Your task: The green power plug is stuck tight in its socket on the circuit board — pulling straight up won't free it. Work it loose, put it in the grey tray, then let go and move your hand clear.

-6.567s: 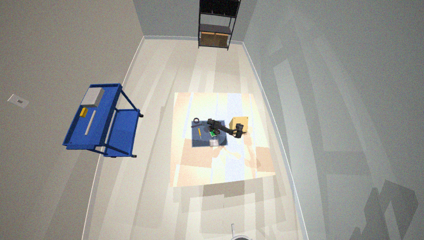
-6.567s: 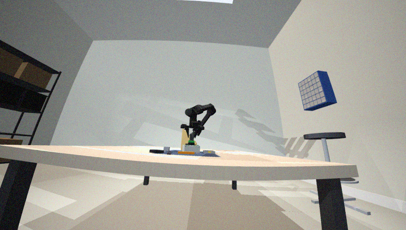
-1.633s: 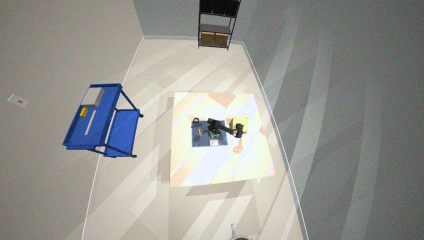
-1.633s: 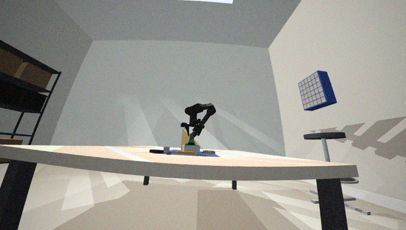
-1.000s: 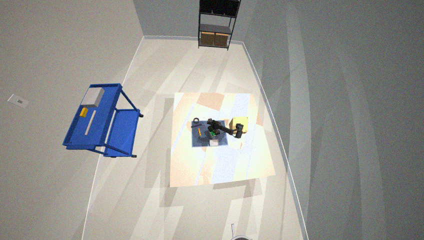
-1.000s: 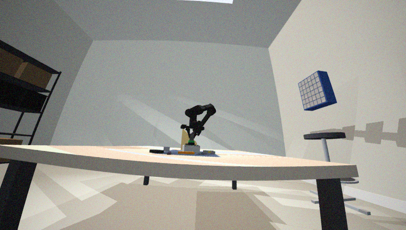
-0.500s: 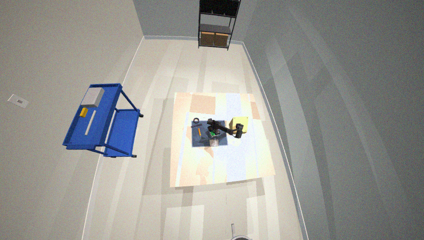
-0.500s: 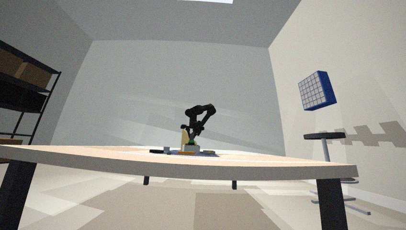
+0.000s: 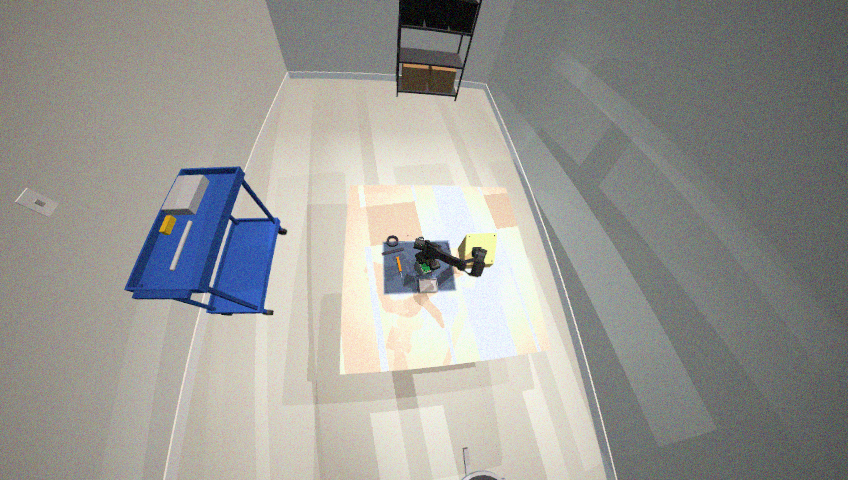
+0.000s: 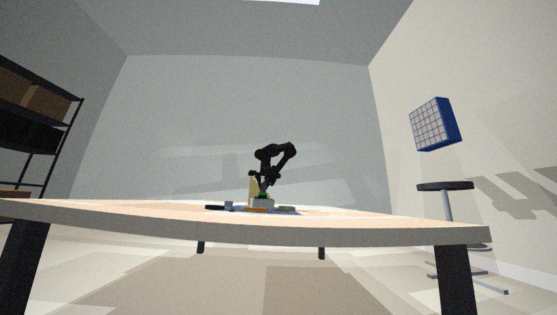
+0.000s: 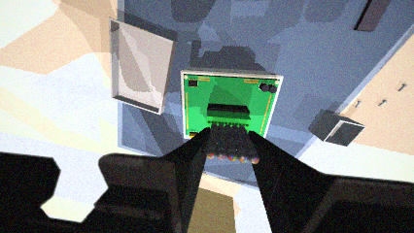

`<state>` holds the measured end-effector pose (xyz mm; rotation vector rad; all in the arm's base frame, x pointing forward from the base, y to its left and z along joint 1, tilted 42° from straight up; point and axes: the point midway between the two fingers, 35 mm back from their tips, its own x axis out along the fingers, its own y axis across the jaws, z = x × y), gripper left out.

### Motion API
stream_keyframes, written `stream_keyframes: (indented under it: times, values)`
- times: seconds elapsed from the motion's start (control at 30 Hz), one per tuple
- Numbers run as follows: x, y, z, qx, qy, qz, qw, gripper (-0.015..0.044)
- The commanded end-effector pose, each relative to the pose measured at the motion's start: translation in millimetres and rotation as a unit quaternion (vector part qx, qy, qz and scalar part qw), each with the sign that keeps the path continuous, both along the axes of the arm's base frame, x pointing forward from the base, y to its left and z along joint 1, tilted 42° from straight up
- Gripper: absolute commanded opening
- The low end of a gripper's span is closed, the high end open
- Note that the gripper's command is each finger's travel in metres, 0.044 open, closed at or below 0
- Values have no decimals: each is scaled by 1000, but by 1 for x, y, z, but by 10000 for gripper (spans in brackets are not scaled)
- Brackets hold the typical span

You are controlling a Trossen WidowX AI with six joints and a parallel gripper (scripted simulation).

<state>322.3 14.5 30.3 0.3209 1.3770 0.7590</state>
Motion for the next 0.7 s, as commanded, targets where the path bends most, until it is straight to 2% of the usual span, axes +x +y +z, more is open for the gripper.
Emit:
stream_keyframes:
  times: [0.0, 0.2, 0.53, 0.67]
  values:
    - [0, -18, 7, 41, 9, -7, 999, 0]
    - [2, -22, 3, 77, 16, 1, 997, 0]
    - [-4, -9, 18, -39, -8, -24, 999, 0]
    - [-4, -9, 21, -52, -11, -26, 998, 0]
